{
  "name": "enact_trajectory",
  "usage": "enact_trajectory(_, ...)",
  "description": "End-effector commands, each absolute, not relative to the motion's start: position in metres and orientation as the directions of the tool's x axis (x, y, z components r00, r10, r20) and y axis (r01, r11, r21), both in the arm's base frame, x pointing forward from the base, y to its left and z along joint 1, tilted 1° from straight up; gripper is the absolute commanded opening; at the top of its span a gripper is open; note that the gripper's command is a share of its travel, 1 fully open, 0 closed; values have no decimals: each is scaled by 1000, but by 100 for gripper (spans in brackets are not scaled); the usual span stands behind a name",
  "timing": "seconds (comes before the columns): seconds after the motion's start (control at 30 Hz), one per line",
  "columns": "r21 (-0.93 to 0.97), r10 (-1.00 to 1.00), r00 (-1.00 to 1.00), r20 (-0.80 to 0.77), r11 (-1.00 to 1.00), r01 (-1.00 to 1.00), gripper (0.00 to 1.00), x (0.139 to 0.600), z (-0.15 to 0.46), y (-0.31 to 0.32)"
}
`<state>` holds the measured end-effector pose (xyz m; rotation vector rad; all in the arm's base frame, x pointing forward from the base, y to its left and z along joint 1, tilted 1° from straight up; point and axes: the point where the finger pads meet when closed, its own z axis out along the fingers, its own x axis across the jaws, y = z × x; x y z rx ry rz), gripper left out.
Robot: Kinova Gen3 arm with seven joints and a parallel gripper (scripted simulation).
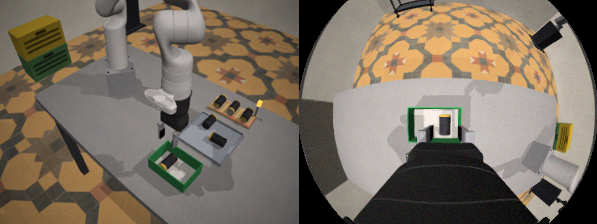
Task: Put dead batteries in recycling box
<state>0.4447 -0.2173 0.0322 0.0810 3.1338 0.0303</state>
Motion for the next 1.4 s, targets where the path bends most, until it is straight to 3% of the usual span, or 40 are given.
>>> enact_trajectory(0.0, 19, 49, -999, -13, 999, 49, 90, 447, 35, -216)
enact_trajectory(0.3, 19, 49, -999, -13, 999, 49, 90, 455, 36, -198)
enact_trajectory(1.03, 19, 49, -999, -13, 999, 49, 90, 521, 40, -48)
enact_trajectory(1.37, 19, 49, -999, -13, 999, 49, 90, 532, 40, -23)
